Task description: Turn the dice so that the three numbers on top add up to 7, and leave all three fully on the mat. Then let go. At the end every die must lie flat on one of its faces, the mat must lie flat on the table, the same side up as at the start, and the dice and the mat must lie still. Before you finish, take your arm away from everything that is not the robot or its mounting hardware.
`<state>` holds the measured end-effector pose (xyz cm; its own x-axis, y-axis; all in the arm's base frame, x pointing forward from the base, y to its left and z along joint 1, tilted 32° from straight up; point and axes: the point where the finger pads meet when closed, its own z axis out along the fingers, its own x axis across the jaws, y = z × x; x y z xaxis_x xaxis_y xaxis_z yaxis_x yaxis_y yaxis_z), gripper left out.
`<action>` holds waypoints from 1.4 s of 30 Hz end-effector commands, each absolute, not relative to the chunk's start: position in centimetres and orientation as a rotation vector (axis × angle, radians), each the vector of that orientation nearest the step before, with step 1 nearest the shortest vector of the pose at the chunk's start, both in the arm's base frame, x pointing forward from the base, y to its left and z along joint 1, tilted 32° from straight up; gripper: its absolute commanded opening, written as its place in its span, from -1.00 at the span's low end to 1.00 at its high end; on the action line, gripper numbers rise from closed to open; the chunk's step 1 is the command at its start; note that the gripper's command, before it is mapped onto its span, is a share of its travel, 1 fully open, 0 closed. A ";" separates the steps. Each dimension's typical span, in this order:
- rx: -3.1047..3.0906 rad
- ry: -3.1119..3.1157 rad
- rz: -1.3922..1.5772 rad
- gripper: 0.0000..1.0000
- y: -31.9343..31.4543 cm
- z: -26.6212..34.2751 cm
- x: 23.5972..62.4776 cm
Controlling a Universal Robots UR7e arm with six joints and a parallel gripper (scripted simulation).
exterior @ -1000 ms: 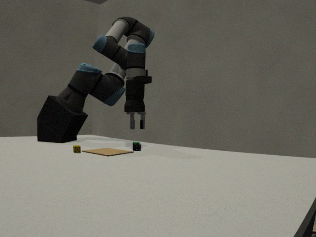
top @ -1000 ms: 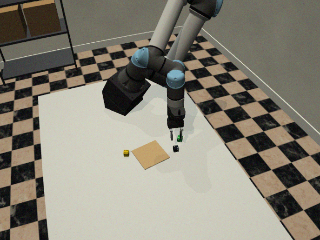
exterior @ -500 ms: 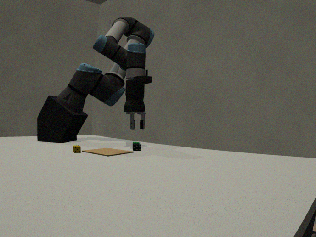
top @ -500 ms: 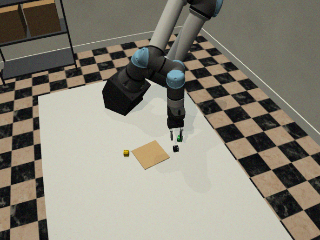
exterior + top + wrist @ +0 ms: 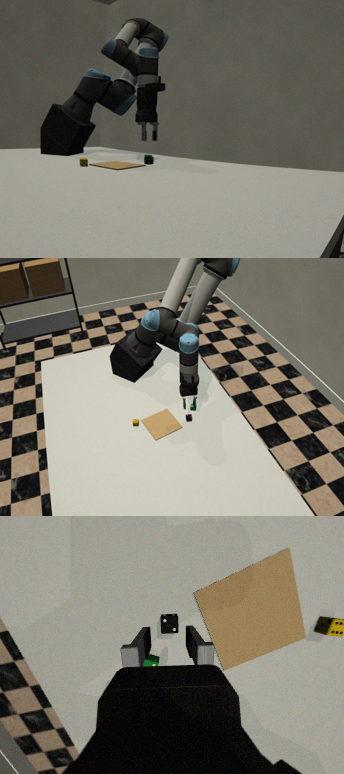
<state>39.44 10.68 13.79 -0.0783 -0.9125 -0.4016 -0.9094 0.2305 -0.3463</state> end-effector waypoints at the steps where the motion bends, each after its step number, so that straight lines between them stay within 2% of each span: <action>1: -1.667 1.972 -0.008 0.57 10.7 13.6 39.6; 42: -1.667 1.972 -0.008 0.57 12.1 9.8 41.4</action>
